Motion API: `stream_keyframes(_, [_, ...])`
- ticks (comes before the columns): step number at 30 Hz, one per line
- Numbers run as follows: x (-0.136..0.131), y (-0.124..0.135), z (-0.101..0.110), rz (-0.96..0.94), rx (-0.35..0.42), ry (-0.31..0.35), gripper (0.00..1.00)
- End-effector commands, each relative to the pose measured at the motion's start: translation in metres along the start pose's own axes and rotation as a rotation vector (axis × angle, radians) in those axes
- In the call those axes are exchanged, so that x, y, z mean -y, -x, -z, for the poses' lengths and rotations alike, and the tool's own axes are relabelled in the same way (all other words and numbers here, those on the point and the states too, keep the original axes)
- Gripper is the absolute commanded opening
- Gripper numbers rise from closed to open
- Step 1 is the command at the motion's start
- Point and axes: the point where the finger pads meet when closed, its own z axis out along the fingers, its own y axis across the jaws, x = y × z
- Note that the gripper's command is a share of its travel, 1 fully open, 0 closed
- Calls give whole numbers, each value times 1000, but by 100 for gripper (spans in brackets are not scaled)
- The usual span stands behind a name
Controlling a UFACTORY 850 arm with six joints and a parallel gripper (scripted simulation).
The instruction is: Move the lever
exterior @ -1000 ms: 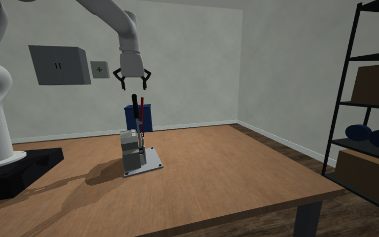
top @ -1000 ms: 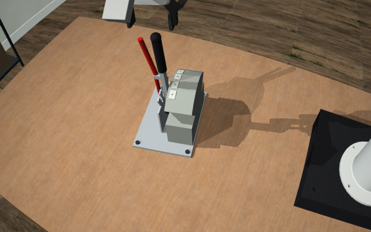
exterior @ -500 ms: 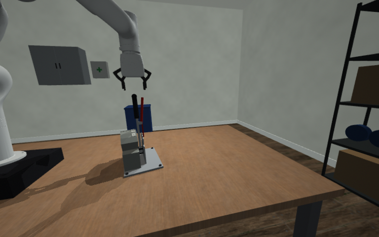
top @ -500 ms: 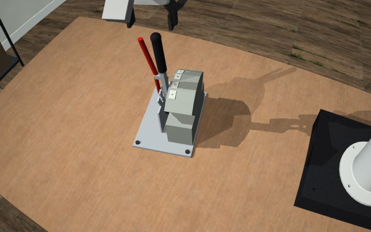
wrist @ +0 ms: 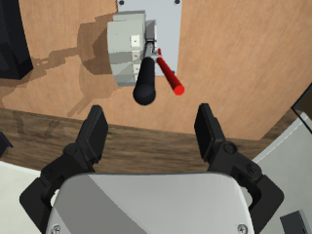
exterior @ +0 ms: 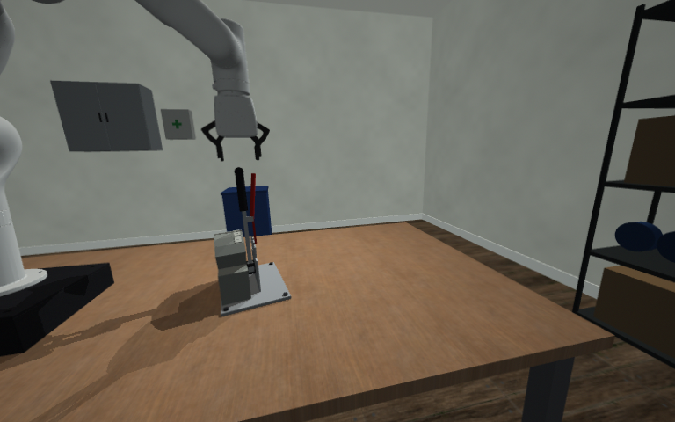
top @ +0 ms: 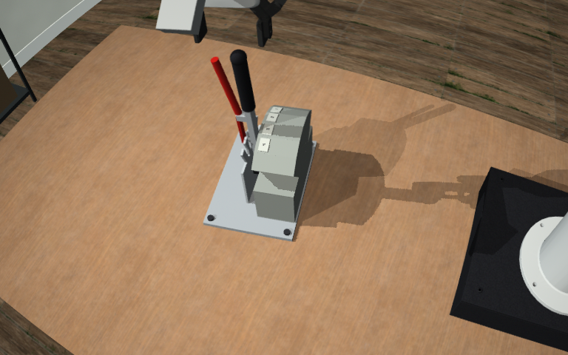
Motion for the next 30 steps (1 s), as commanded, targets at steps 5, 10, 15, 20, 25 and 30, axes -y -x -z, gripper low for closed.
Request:
stream_keyframes(5, [-1,0,-1,0,1,2,99])
stream_keyframes(10, [-1,0,-3,0,1,2,99])
stream_keyframes(15, [-1,0,-8,0,1,2,99])
stream_keyframes(20, [-1,0,-16,0,1,2,99])
stream_keyframes(25, [-1,0,-24,0,1,2,99])
stream_keyframes(30, [-1,0,-32,0,1,2,99])
